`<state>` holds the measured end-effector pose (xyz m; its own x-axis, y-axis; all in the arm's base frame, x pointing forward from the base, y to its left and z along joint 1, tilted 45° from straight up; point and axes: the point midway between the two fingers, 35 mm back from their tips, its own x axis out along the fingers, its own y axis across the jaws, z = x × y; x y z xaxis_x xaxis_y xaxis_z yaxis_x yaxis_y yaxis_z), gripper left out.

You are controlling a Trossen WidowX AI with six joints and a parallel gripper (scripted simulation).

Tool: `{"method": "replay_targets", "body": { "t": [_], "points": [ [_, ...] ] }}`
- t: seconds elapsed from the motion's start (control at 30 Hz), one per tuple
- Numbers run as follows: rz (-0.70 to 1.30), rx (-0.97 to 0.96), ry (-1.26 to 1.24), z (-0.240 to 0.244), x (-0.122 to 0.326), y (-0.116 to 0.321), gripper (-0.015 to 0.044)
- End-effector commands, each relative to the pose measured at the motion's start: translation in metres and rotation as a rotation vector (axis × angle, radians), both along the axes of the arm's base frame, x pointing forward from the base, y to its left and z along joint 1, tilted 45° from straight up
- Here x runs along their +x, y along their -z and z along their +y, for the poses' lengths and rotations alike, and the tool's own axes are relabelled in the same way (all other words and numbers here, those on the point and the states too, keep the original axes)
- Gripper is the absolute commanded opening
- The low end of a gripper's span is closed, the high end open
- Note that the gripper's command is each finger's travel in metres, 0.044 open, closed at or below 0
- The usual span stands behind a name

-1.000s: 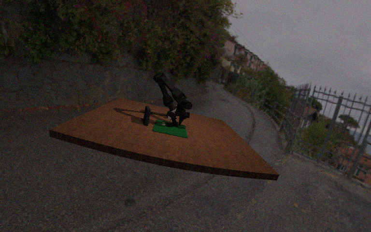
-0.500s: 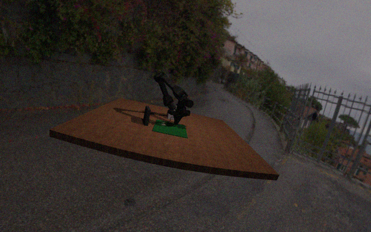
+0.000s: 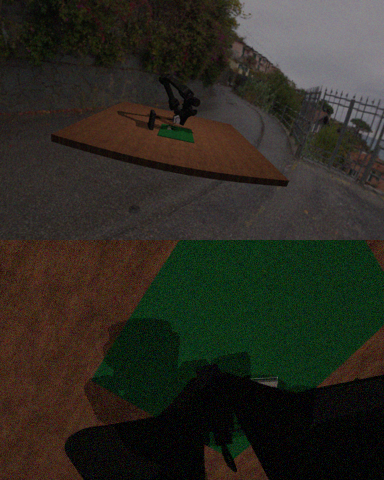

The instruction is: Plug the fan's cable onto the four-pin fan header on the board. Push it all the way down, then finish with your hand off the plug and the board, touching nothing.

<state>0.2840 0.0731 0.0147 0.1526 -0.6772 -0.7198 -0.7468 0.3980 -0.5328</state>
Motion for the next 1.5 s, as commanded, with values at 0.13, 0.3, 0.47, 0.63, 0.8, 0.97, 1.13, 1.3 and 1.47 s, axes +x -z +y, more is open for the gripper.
{"method": "replay_targets", "body": {
  "t": [0.13,0.3,0.47,0.63,0.8,0.97,1.13,1.3,1.47],
  "points": [
    [0.169,-0.038,-0.188,-0.010,0.007,-0.013,0.0000],
    [0.285,-0.064,-0.311,-0.017,0.010,-0.021,0.0000],
    [0.401,-0.091,-0.435,-0.024,0.013,-0.028,0.0000],
    [0.516,-0.118,-0.557,-0.032,0.015,-0.035,0.0000],
    [0.632,-0.146,-0.680,-0.039,0.018,-0.043,0.0000],
    [0.749,-0.175,-0.802,-0.047,0.020,-0.050,0.0000],
    [0.865,-0.203,-0.923,-0.055,0.021,-0.058,0.0000],
    [0.967,-0.228,-1.026,-0.062,0.022,-0.064,0.0000],
    [0.970,-0.229,-1.030,-0.063,0.022,-0.064,0.0000]
  ]
}}
